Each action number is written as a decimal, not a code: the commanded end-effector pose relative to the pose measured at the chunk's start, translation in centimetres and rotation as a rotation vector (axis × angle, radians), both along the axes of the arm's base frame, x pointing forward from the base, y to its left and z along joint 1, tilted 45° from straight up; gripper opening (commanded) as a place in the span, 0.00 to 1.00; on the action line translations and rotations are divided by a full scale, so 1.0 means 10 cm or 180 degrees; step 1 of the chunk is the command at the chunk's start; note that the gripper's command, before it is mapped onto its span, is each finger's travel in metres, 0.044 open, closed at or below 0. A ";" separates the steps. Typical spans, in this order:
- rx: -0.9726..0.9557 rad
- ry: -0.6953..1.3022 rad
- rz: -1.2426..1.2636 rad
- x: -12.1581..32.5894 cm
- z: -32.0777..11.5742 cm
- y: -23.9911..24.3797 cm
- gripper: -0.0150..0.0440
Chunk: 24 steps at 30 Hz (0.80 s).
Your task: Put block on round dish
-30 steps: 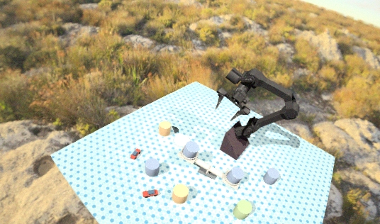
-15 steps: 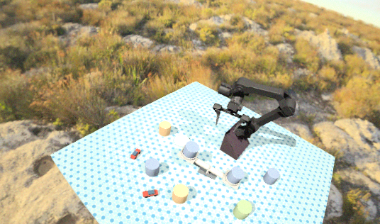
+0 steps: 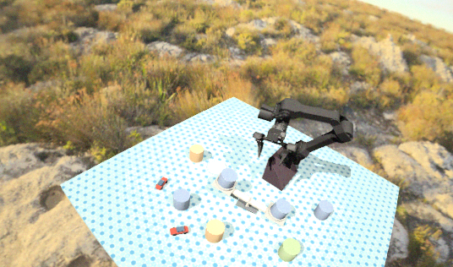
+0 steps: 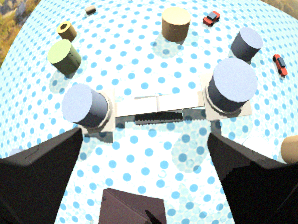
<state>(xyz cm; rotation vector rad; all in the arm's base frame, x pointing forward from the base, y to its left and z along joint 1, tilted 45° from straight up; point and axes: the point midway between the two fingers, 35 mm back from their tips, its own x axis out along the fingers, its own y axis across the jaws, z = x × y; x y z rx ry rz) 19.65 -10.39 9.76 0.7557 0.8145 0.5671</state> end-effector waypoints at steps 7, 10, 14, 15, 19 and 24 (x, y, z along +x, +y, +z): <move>0.0351 0.0917 -0.0027 0.18 0.05 0.24 1.00; 0.0450 0.1225 -0.0068 0.24 0.07 0.33 1.00; 0.0560 0.1633 -0.0142 0.31 0.09 0.45 1.00; 0.0584 0.1734 -0.0164 0.33 0.10 0.48 1.00; 0.0665 0.2140 -0.0269 0.39 0.13 0.60 1.00; 0.0740 0.2639 -0.0439 0.47 0.17 0.78 1.00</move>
